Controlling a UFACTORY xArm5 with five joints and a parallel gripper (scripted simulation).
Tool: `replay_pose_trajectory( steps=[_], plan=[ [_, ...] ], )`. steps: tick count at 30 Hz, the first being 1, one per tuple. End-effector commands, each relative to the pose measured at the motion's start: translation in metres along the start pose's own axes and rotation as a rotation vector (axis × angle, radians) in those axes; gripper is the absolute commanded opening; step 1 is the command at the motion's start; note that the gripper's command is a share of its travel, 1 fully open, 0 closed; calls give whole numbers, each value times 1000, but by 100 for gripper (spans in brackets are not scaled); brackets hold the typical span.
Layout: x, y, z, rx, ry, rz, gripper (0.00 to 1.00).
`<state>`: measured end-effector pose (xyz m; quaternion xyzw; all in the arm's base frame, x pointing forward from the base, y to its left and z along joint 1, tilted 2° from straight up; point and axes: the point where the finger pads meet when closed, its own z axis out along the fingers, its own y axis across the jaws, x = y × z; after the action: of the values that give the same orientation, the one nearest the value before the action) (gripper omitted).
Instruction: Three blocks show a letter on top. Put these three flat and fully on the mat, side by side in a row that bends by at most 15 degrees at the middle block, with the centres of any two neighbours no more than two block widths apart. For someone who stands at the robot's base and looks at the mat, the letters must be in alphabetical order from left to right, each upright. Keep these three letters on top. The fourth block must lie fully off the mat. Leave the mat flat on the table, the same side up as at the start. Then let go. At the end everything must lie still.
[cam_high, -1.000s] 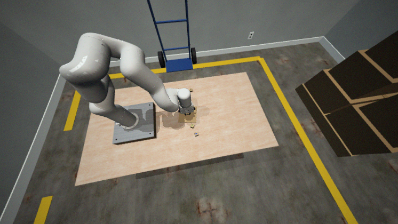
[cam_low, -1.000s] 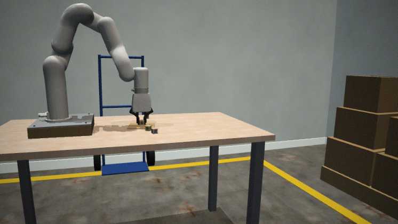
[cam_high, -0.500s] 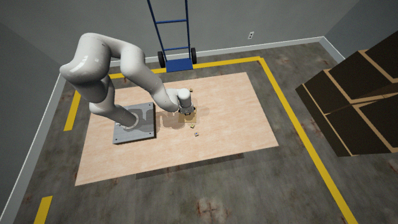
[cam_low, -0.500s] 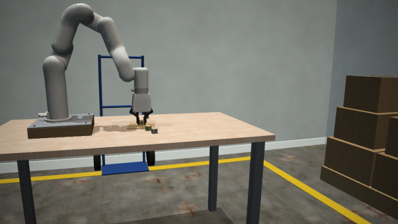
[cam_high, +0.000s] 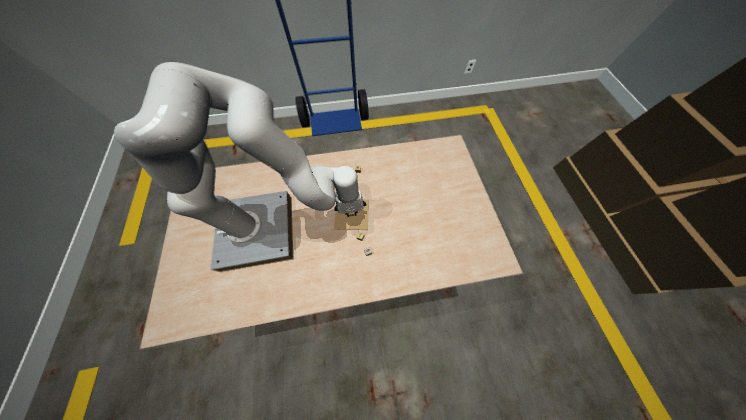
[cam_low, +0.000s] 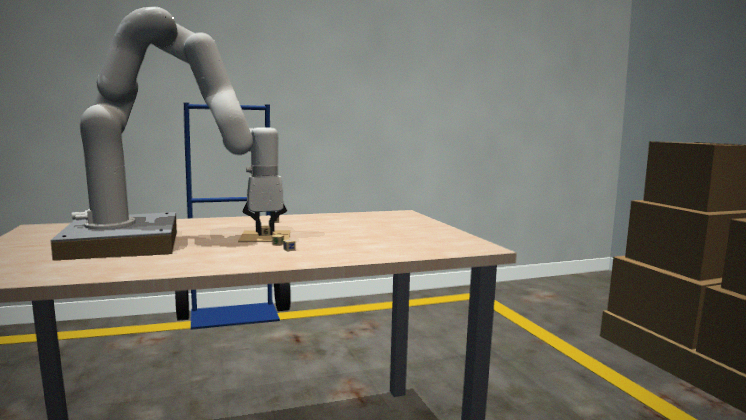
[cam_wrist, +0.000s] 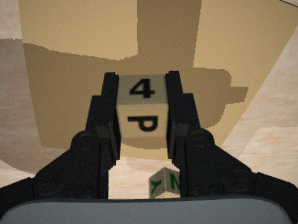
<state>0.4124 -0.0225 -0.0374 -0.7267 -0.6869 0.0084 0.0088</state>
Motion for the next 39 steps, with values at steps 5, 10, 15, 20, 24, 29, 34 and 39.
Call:
replay_pose_trajectory(
  steps=[5,10,15,20,24,29,34,39],
  plan=[
    [0,1,-1,-3,0,0,21],
    [0,1,-1,-3,0,0,21],
    [0,1,-1,-3,0,0,21],
    [0,1,-1,-3,0,0,21],
    [0,1,-1,-3,0,0,21],
    [0,1,-1,-3,0,0,21],
    [0,1,-1,-3,0,0,21],
    [0,1,-1,-3,0,0,30]
  ],
)
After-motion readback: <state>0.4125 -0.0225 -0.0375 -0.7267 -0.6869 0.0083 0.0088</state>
